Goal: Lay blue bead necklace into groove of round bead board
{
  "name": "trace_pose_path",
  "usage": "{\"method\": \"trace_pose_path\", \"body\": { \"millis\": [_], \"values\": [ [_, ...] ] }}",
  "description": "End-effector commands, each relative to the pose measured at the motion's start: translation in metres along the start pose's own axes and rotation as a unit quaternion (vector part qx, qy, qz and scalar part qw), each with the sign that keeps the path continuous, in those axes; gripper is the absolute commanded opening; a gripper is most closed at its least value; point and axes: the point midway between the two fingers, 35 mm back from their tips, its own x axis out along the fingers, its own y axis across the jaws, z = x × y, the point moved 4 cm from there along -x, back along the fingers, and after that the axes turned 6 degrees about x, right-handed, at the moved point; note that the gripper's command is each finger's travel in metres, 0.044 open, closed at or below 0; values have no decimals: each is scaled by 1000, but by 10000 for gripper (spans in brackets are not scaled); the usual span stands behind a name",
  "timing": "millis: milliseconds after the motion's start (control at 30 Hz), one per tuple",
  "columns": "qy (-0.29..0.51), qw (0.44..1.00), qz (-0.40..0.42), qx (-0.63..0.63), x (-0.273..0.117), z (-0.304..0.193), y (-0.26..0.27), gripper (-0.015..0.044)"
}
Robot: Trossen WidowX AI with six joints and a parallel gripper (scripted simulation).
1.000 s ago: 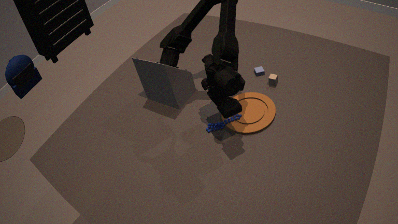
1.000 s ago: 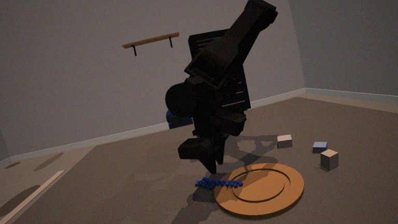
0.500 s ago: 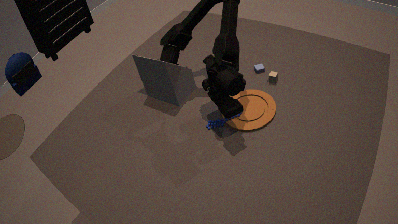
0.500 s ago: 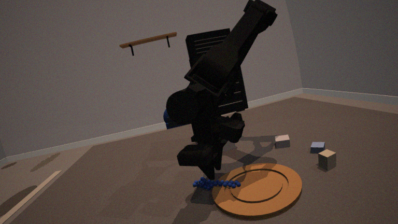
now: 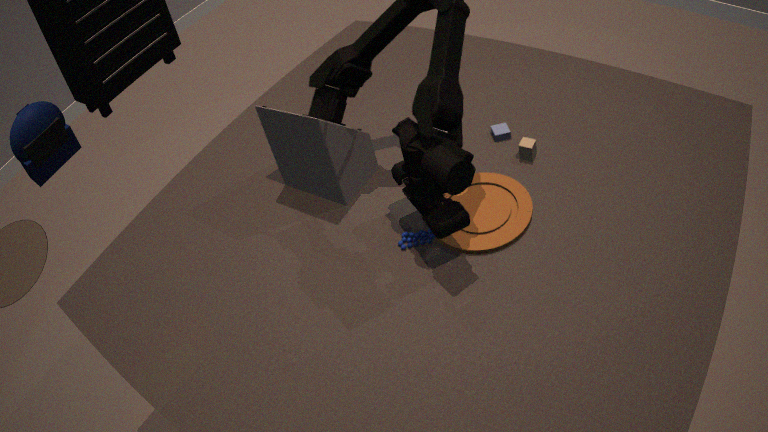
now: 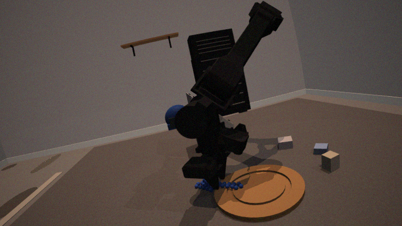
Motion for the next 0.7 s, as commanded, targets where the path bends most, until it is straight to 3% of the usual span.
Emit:
{"method": "trace_pose_path", "body": {
  "millis": [0,233,667],
  "values": [
    [0,1000,0,0,0,0,0,174],
    [0,1000,0,0,0,0,0,0],
    [0,1000,0,0,0,0,0,0]
  ]
}}
